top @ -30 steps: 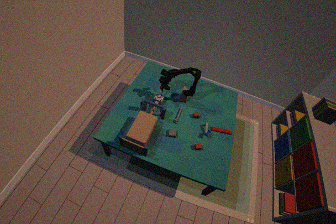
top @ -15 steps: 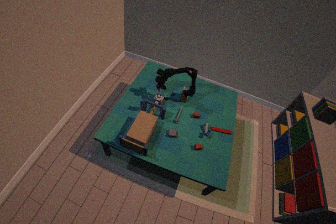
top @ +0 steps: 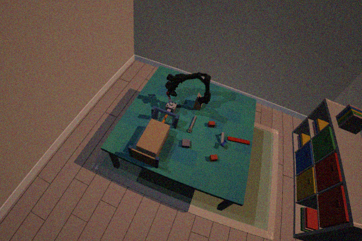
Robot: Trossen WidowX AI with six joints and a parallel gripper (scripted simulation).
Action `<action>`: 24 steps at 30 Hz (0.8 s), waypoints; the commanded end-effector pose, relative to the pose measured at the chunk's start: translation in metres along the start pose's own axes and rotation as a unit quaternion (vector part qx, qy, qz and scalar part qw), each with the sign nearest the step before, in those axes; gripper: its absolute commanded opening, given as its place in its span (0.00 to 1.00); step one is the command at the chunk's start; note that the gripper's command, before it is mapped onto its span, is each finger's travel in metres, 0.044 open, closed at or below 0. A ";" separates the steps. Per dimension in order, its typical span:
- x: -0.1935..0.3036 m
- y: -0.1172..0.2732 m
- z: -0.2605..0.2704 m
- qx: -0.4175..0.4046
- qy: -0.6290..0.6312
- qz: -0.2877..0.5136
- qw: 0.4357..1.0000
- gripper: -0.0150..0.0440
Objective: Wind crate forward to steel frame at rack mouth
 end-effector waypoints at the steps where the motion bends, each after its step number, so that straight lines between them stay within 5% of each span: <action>1: -0.009 -0.007 0.004 -0.002 0.005 -0.005 1.000 0.25; 24: -0.037 -0.021 0.024 -0.003 0.006 -0.006 1.000 0.25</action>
Point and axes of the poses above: the point midway between the two fingers, 35 mm back from their tips, its own y axis back along the fingers, its own z axis across the jaws, x = y × z, the point moved 7 cm from there along y, back along the fingers, and after that the axes turned 11 degrees about -y, right-handed, at the moved point
